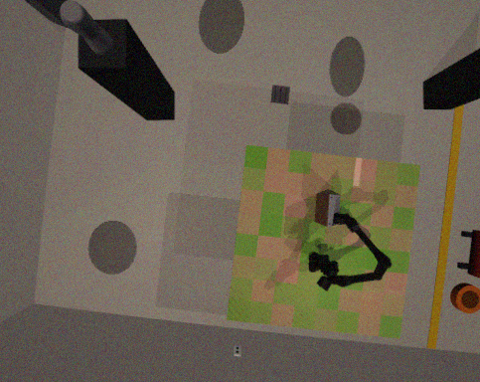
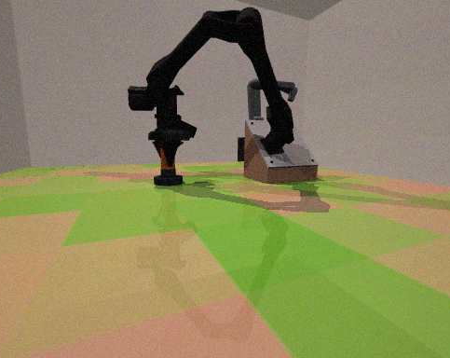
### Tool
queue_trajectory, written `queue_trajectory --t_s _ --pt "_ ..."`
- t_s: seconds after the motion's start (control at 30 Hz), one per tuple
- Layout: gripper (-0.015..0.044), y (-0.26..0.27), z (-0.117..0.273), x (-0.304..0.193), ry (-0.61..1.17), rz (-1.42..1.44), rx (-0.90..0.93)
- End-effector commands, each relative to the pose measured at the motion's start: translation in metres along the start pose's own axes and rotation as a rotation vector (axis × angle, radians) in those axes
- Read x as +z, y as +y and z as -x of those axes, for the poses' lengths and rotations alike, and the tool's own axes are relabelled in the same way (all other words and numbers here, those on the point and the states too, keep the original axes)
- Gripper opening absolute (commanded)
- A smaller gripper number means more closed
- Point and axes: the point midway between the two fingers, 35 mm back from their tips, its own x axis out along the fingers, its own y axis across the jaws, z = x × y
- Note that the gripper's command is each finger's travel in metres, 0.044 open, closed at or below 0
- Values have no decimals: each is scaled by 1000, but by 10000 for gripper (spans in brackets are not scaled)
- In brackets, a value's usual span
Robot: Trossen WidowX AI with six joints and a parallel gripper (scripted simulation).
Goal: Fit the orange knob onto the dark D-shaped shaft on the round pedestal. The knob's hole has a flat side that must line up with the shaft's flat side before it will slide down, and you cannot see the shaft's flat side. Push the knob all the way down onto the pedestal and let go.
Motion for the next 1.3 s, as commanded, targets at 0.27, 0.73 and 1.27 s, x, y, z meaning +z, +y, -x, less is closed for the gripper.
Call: queue_trajectory --t_s 0.27,0.73,1.27 --pt "0 4 0 4 -11 -42 8" --pt "0 5 0 4 -11 29 8" --pt "0 5 0 4 -11 40 8"
